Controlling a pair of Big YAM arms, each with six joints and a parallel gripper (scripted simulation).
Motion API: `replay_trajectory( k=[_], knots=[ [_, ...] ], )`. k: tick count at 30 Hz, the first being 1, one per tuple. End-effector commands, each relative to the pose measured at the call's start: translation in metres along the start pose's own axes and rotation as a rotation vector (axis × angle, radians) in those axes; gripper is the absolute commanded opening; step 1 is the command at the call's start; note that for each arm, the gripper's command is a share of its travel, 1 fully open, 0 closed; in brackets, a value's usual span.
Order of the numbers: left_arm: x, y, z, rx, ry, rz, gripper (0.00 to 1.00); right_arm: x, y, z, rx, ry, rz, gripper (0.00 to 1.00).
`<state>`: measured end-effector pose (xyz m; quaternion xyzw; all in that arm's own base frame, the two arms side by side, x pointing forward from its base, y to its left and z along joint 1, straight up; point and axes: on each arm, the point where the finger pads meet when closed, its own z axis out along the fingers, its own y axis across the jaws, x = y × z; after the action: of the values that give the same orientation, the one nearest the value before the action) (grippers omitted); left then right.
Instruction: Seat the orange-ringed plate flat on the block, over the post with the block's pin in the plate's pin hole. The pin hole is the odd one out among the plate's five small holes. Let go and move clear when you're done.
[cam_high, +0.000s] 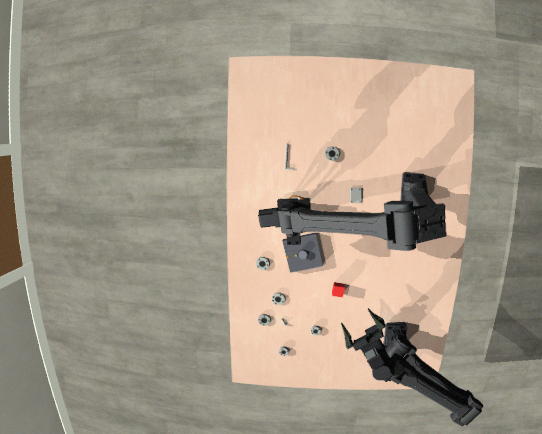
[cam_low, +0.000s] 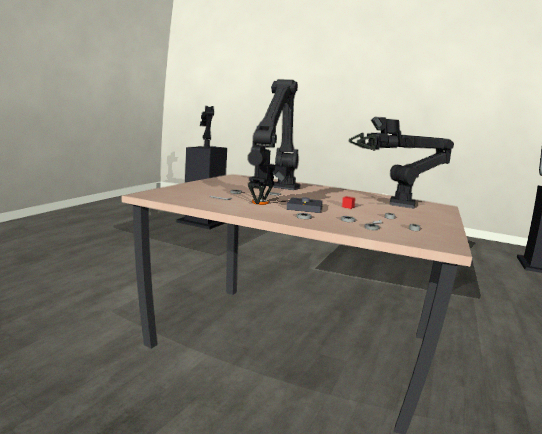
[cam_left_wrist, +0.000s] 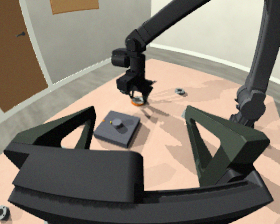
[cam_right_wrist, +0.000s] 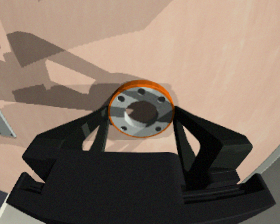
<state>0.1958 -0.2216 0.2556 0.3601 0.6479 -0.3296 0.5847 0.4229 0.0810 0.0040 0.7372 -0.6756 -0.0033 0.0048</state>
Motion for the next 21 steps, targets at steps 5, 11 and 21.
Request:
replay_trajectory(
  k=[5, 11, 21],
  knots=[
    [-0.011, 0.002, 0.001, -0.004, -0.017, 0.008, 1.0, 0.001, 0.0, -0.007, 0.032, -0.004, 0.003, 0.62],
    [-0.011, 0.002, 0.001, -0.004, -0.017, 0.008, 1.0, 0.0, -0.008, -0.013, 0.05, -0.006, 0.003, 0.14],
    [-0.011, 0.002, 0.001, -0.004, -0.017, 0.008, 1.0, 0.0, -0.011, -0.055, 0.051, -0.006, 0.003, 0.59]
  ],
)
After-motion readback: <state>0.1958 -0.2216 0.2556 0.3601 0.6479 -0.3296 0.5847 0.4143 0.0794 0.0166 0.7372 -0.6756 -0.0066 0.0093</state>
